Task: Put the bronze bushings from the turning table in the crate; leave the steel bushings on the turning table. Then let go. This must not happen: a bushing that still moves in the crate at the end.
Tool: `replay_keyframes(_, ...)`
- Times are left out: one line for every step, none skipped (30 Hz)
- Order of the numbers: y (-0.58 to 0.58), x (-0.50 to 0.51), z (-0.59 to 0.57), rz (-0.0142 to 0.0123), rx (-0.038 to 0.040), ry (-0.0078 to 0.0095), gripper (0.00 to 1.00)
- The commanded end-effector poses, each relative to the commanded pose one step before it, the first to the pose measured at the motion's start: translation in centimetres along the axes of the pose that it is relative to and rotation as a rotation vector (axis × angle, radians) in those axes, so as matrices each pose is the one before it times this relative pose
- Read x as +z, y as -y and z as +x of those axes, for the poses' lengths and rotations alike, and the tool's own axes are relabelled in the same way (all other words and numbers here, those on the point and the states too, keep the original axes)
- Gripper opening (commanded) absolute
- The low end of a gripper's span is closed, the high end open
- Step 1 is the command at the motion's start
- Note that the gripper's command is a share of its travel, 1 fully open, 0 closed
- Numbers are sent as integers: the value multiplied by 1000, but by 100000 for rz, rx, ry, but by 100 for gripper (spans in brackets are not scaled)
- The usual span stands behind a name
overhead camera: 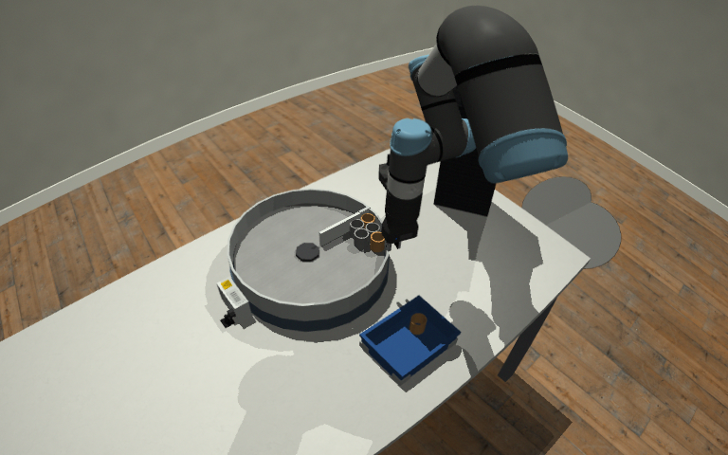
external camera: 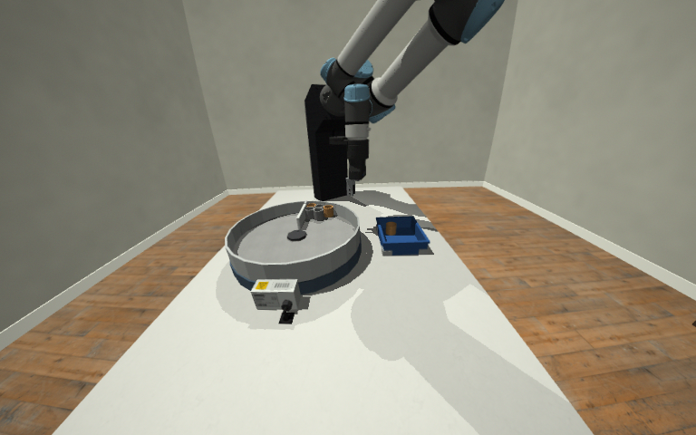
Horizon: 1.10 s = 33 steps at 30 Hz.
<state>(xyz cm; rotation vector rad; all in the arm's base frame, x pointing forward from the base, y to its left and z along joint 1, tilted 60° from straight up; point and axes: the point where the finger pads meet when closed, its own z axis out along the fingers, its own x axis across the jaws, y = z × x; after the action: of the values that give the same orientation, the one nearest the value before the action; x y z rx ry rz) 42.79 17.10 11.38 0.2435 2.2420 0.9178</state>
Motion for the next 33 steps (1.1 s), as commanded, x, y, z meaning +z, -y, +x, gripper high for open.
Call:
replay_keyframes(-406,-4617,-1971,-9,-37,48,45)
replay_keyframes(0,0,0,0,0,0,45)
replay_keyframes(0,0,0,0,0,0,45)
replay_keyframes(0,0,0,0,0,0,45)
replay_keyframes(317,3684,1567,0,0,1,45)
replay_keyframes(-79,-921,-392,0,0,0,45)
replay_keyframes(-79,-921,-392,0,0,0,45)
replay_keyframes(-79,-921,-392,0,0,0,45)
replay_keyframes(-79,-921,-392,0,0,0,45)
replay_keyframes(0,0,0,0,0,0,45)
replay_keyframes(0,0,0,0,0,0,45)
replay_keyframes(0,0,0,0,0,0,45)
replay_keyframes(0,0,0,0,0,0,45)
replay_keyframes(0,0,0,0,0,0,45)
replay_keyframes(0,0,0,0,0,0,45)
replay_keyframes(0,0,0,0,0,0,45)
replay_keyframes(0,0,0,0,0,0,45)
replay_keyframes(0,0,0,0,0,0,45)
replay_keyframes(0,0,0,0,0,0,45)
replay_keyframes(0,0,0,0,0,0,45)
replay_keyframes(0,0,0,0,0,0,45)
replay_keyframes(317,3685,1567,0,0,1,45)
replay_keyframes(-79,-921,-392,0,0,0,45)
replay_keyframes(-79,-921,-392,0,0,0,45)
replay_keyframes(-79,-921,-392,0,0,0,45)
replay_keyframes(-79,-921,-392,0,0,0,45)
replay_keyframes(0,0,0,0,0,0,45)
replay_keyframes(0,0,0,0,0,0,45)
replay_keyframes(0,0,0,0,0,0,45)
replay_keyframes(0,0,0,0,0,0,45)
replay_keyframes(0,0,0,0,0,0,45)
replay_keyframes(0,0,0,0,0,0,45)
replay_keyframes(0,0,0,0,0,0,45)
